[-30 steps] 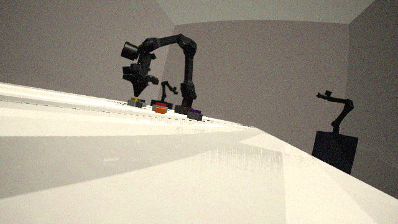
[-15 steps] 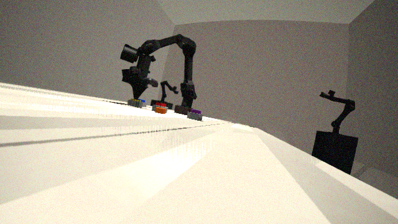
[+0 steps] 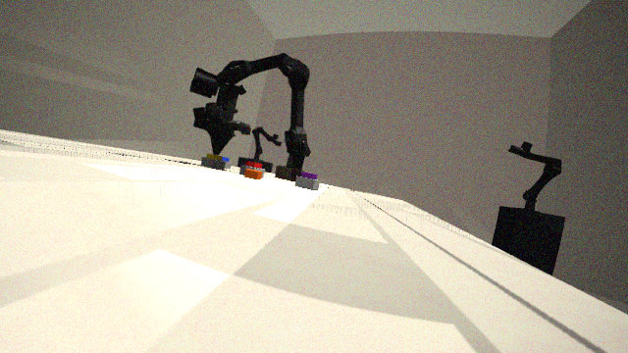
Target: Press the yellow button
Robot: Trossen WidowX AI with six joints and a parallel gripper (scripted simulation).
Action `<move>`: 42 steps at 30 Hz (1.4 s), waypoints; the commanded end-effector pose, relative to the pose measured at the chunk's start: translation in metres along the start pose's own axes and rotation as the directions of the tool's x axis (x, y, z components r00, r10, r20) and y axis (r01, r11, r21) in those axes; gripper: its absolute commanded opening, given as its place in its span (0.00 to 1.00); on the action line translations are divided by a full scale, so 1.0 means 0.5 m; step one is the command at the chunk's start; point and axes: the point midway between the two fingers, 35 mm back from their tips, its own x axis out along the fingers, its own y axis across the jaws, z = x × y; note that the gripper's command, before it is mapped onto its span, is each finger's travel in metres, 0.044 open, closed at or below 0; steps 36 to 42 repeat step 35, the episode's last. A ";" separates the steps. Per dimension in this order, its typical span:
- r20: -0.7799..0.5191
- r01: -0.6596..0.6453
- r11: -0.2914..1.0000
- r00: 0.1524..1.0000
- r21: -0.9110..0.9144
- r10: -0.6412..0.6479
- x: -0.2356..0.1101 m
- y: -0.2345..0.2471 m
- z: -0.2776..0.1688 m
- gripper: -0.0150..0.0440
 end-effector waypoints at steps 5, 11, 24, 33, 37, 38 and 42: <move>0.015 0.001 1.000 1.000 0.000 -0.001 -0.048 0.005 0.005 0.33; 0.020 -0.001 1.000 1.000 -0.001 0.001 -0.079 0.156 0.061 0.60; 0.019 -0.021 1.000 1.000 -0.001 0.021 -0.154 0.548 0.014 0.93; 0.012 -0.030 1.000 0.999 -0.001 0.030 -0.180 0.665 -0.061 0.93; 0.012 -0.030 1.000 0.999 -0.001 0.030 -0.180 0.665 -0.061 0.93; 0.012 -0.030 1.000 0.999 -0.001 0.030 -0.180 0.665 -0.061 0.93; 0.012 -0.030 1.000 0.999 -0.001 0.030 -0.180 0.665 -0.061 0.93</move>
